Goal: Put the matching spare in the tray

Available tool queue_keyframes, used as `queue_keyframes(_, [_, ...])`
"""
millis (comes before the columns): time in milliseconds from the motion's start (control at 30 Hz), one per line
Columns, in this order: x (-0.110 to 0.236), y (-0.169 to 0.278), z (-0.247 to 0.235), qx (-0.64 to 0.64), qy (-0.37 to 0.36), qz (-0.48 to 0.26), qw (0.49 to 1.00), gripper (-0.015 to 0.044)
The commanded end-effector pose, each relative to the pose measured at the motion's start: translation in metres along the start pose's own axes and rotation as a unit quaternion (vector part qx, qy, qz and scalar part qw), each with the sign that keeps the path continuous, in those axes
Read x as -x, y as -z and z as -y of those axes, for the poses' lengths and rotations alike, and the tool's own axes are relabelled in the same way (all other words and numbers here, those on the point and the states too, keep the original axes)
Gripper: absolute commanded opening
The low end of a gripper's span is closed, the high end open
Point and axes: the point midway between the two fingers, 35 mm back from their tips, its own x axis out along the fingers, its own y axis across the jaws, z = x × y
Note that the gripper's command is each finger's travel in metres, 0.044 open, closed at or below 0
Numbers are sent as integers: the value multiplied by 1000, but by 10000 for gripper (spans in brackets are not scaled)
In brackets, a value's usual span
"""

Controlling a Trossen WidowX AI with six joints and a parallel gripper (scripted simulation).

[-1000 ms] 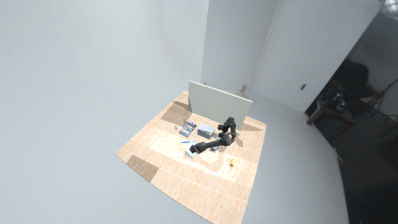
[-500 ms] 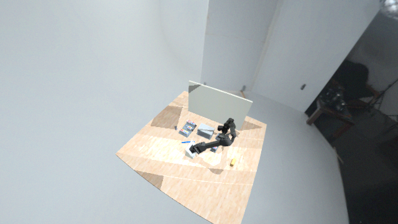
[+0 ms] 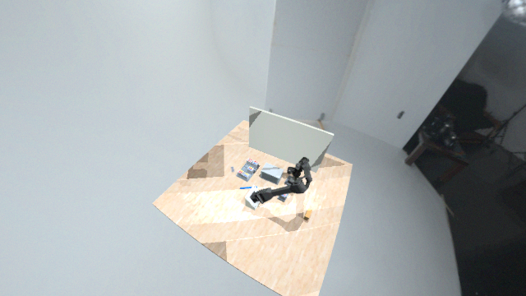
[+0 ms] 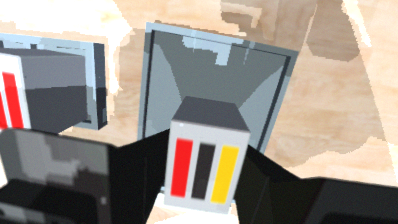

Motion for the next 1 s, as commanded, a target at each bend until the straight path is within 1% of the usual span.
queue_keyframes(0, [1, 0, 0, 0, 1, 0, 1000, 105])
queue_keyframes(433, [1, 0, 0, 0, 1, 0, 1000, 440])
queue_keyframes(500, [3, 0, 1, 0, 1, 0, 1000, 440])
queue_keyframes(533, [10, -1, 2, 0, 1, 1, 1000, 440])
queue_keyframes(700, [85, -3, 3, 3, 0, 4, 1000, 440])
queue_keyframes(767, [104, -2, 0, 4, 0, 2, 1000, 440])
queue_keyframes(967, [107, -2, -1, 5, 0, 2, 1000, 440])
